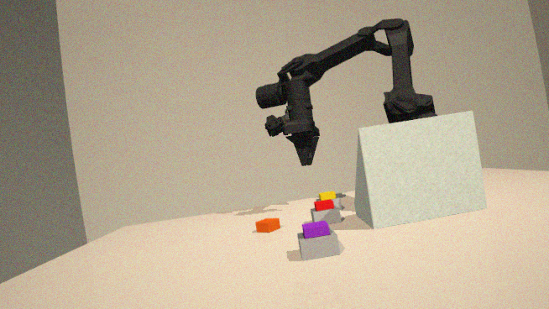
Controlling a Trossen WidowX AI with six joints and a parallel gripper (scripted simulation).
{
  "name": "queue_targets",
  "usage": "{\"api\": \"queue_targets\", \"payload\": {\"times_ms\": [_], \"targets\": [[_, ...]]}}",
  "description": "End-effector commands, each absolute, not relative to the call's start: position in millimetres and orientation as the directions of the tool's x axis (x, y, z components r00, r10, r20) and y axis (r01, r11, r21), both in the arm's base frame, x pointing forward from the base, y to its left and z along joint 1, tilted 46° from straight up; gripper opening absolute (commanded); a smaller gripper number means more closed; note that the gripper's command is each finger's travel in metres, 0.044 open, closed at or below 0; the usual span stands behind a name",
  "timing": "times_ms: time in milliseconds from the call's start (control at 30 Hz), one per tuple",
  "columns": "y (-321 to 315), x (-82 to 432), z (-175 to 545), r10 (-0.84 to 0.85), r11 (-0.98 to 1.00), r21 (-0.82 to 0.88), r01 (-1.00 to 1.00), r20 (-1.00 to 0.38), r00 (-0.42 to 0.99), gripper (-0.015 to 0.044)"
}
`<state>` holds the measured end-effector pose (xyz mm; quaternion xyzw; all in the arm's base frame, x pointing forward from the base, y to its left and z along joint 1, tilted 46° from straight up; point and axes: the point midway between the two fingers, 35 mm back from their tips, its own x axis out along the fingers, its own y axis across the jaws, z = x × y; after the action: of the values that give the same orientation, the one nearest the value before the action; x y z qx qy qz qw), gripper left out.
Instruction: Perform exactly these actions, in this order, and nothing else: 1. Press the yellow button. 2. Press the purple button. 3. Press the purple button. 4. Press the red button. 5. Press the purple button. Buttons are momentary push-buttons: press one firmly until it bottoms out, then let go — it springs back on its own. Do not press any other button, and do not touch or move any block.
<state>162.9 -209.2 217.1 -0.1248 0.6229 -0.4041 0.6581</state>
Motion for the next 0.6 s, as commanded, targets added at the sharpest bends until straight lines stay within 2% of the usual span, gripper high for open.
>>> {"api": "queue_targets", "payload": {"times_ms": [0, 167, 333, 567], "targets": [[-171, 163, 194, -0.675, 0.677, -0.679, 0.283, -0.726, -0.127, 0.04], [-135, 156, 175, -0.693, 0.686, -0.708, 0.164, -0.706, -0.149, 0.04], [-131, 155, 174, -0.698, 0.685, -0.714, 0.147, -0.7, -0.151, 0.04], [-173, 146, 132, -0.699, 0.683, -0.715, 0.148, -0.699, -0.15, 0.0216]]}}
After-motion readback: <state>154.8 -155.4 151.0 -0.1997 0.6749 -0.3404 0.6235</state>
